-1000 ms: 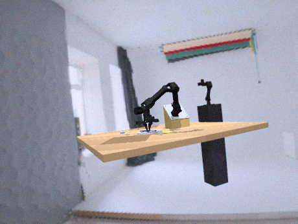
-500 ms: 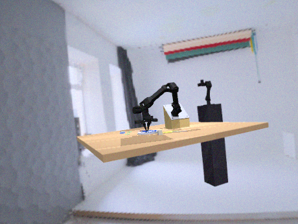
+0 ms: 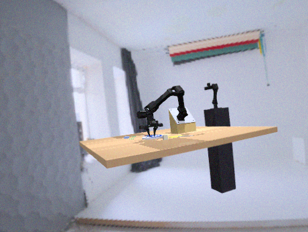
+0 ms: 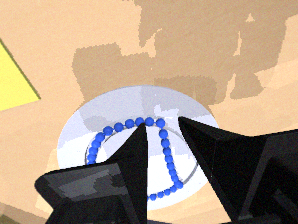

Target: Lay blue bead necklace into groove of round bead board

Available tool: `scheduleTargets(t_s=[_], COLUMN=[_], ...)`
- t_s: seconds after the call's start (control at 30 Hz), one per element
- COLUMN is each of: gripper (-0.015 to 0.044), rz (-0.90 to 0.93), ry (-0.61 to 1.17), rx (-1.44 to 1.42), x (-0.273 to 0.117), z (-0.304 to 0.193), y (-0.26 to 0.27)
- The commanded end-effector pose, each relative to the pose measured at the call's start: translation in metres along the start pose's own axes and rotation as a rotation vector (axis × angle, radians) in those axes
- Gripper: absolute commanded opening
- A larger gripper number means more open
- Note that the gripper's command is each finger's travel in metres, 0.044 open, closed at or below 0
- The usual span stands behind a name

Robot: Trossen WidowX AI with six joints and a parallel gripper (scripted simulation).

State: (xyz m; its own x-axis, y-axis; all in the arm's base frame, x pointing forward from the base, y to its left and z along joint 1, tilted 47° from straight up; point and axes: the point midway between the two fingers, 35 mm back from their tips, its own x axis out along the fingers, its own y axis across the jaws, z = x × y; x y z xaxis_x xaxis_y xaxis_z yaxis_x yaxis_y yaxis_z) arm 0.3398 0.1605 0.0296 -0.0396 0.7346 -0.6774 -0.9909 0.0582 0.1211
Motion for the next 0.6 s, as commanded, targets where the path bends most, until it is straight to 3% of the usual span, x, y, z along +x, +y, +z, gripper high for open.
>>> scheduleTargets(t_s=[0.0,0.23,0.57], gripper=[0.0263,0.0440,0.0440], rz=[0.001,0.002,0.002], ry=[0.000,0.001,0.004], rx=[-0.001,0.004,0.004], x=[-0.0002,-0.0016,-0.0045], z=[0.0002,-0.0003,-0.0003], y=[0.0002,0.0005,0.0005])
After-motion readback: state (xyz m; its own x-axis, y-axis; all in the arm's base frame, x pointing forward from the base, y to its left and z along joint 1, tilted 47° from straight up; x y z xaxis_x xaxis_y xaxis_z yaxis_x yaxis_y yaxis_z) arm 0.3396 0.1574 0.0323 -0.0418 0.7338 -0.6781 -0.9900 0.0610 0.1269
